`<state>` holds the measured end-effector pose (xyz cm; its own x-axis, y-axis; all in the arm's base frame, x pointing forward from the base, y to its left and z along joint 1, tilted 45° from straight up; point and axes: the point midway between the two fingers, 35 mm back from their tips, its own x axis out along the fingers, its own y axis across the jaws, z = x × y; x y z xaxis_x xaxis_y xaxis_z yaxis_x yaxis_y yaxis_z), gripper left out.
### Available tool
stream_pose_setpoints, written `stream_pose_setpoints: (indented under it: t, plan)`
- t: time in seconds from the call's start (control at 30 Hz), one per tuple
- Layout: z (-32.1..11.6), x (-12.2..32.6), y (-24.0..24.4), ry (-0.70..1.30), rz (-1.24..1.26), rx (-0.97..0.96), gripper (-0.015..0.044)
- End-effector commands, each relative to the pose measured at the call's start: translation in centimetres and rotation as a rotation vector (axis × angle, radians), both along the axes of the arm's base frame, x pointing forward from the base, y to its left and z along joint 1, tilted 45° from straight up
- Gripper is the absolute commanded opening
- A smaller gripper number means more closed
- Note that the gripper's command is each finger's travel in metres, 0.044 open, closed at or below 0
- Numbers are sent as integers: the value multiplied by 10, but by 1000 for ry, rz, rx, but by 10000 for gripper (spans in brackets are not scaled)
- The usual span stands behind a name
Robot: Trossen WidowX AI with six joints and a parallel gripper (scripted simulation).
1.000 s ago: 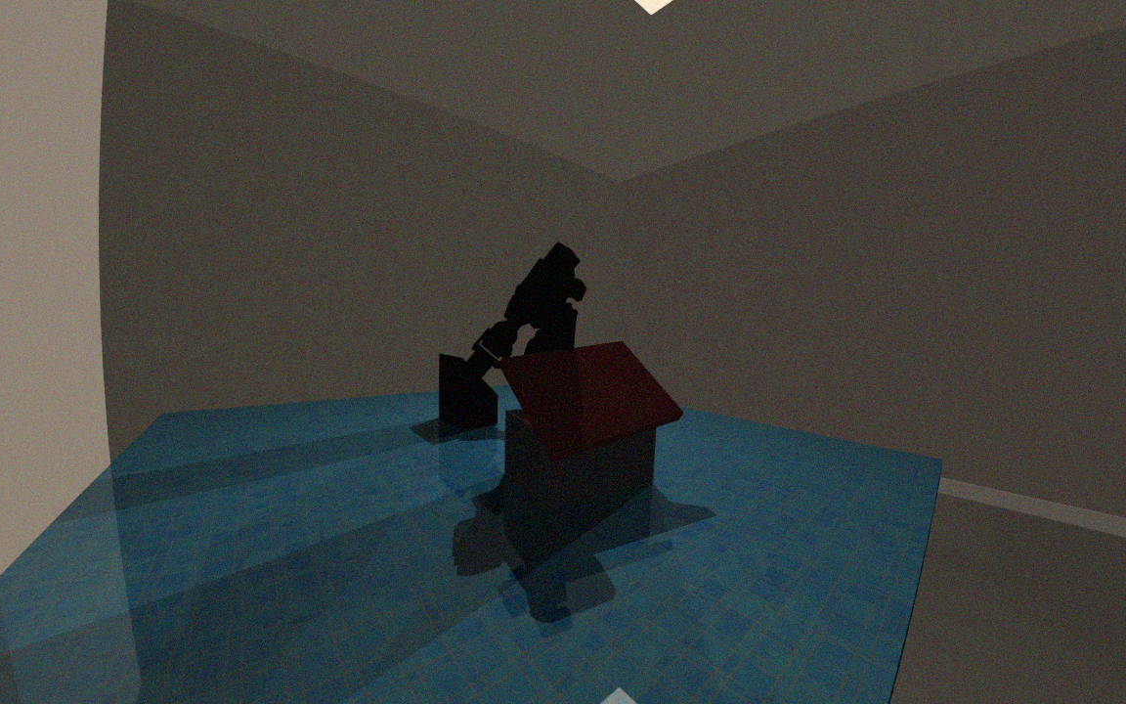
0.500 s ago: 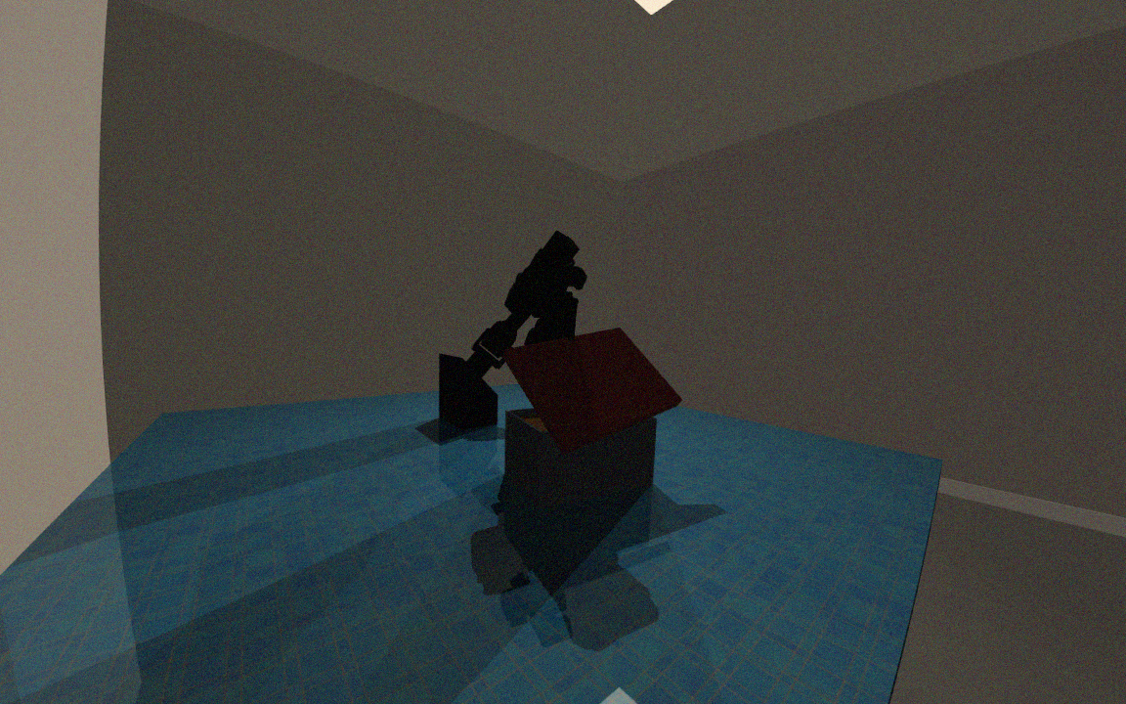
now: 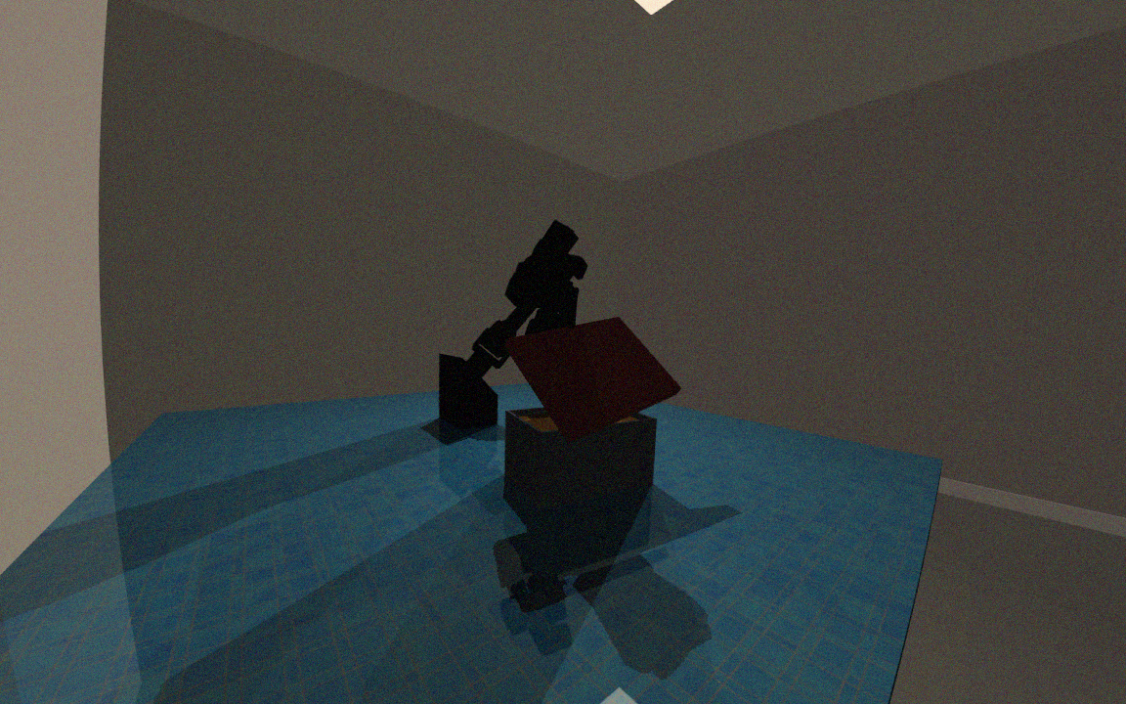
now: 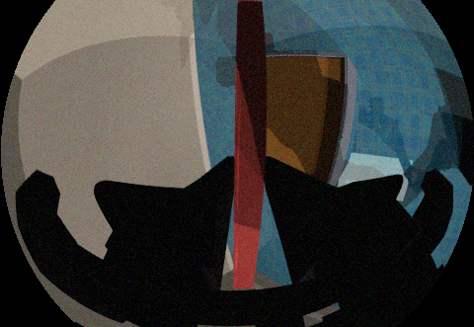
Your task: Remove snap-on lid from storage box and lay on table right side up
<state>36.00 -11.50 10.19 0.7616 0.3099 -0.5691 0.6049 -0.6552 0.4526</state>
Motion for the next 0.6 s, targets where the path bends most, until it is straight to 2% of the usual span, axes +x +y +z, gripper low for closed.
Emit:
stream_pose_setpoints:
  t: [0.0,0.57]
  plan:
    - [0,0,-2,-8,2,-5,0]
    - [-26,-11,-24,-8,2,-7,0]
